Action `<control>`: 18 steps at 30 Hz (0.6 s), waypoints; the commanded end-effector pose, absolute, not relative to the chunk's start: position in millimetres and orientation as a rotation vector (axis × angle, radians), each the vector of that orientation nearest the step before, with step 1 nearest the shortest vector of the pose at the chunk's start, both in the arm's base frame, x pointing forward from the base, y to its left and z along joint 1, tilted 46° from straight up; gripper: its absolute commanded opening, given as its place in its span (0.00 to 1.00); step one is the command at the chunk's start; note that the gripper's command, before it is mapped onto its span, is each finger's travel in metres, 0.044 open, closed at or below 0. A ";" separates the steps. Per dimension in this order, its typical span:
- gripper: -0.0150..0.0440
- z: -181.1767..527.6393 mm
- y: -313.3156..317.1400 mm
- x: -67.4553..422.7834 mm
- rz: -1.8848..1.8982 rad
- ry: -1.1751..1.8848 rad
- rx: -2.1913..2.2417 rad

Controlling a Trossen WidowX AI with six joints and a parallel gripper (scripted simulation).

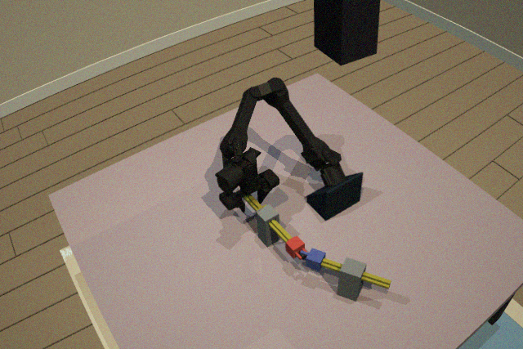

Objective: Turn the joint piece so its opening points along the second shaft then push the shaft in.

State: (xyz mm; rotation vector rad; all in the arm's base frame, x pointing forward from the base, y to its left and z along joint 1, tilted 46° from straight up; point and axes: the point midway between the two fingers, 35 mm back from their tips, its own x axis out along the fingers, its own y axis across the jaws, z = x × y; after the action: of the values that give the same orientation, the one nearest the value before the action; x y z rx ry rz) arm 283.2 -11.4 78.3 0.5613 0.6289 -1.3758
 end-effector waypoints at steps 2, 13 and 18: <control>0.99 78.5 -11.4 283.5 -1.375 0.629 0.562; 1.00 78.5 -11.4 283.5 -1.375 0.629 0.562; 1.00 84.6 -4.4 282.9 -1.374 0.631 0.563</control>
State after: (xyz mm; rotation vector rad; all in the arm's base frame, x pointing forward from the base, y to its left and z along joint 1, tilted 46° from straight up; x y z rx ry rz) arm 282.6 -10.8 79.0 0.5570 0.6313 -1.3766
